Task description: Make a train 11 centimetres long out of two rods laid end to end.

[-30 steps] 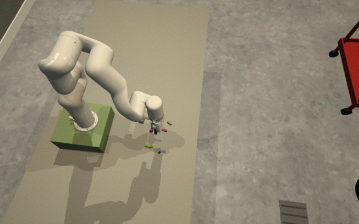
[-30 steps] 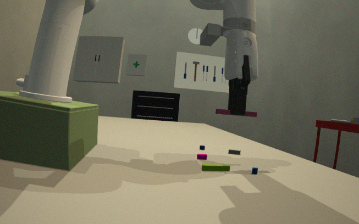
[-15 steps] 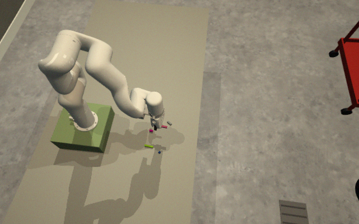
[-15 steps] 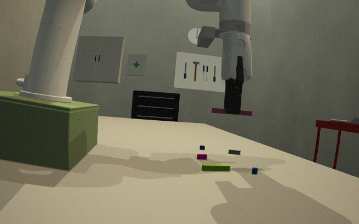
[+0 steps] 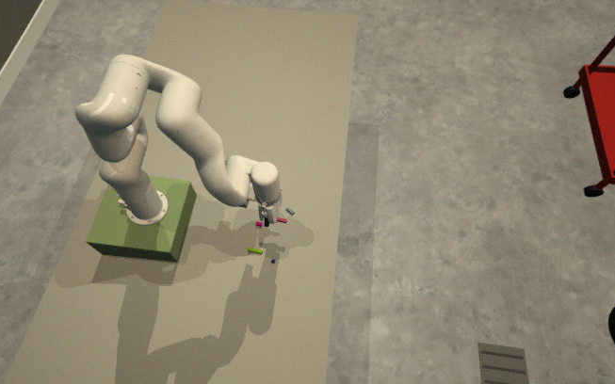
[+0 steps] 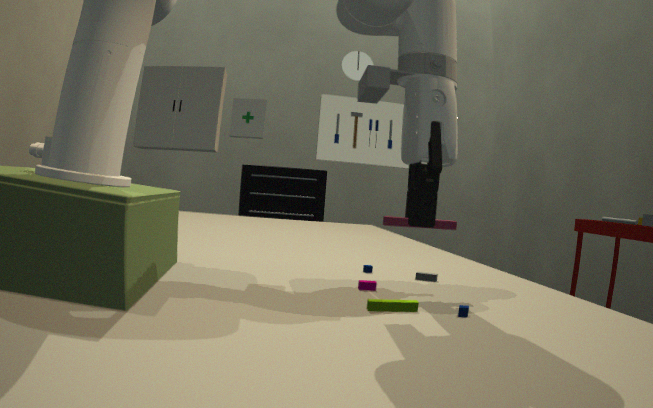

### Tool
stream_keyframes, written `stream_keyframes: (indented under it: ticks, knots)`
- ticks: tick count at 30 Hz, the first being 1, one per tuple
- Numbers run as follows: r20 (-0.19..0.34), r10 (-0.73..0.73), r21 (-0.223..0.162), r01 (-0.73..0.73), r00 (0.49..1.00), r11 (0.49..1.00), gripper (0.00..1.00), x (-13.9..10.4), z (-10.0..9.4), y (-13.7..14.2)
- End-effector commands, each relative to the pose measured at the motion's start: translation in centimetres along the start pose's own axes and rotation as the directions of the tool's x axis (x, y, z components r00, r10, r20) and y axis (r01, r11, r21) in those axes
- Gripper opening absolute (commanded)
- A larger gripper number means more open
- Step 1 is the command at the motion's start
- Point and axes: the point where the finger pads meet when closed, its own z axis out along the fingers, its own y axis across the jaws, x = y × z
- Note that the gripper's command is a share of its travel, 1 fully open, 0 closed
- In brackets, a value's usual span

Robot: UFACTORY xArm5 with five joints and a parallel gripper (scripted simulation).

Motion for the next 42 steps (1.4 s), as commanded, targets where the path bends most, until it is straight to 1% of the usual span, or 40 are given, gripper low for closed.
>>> stream_keyframes:
  ticks: [1,8,10,16,42]
  knots:
    - [0.003,0.0,0.0,0.0,1.0,1.0,0.04,-0.2,2.2,0.0]
    - [0.003,0.0,-0.001,0.0,1.0,1.0,0.04,-0.2,5.0,0.1]
    - [0.003,0.0,-0.001,0.0,1.0,1.0,0.04,-0.2,5.0,0.1]
    - [0.003,0.0,-0.001,0.0,1.0,1.0,0.04,-0.2,6.2,0.1]
    - [0.003,0.0,-0.001,0.0,1.0,1.0,0.04,-0.2,6.4,0.1]
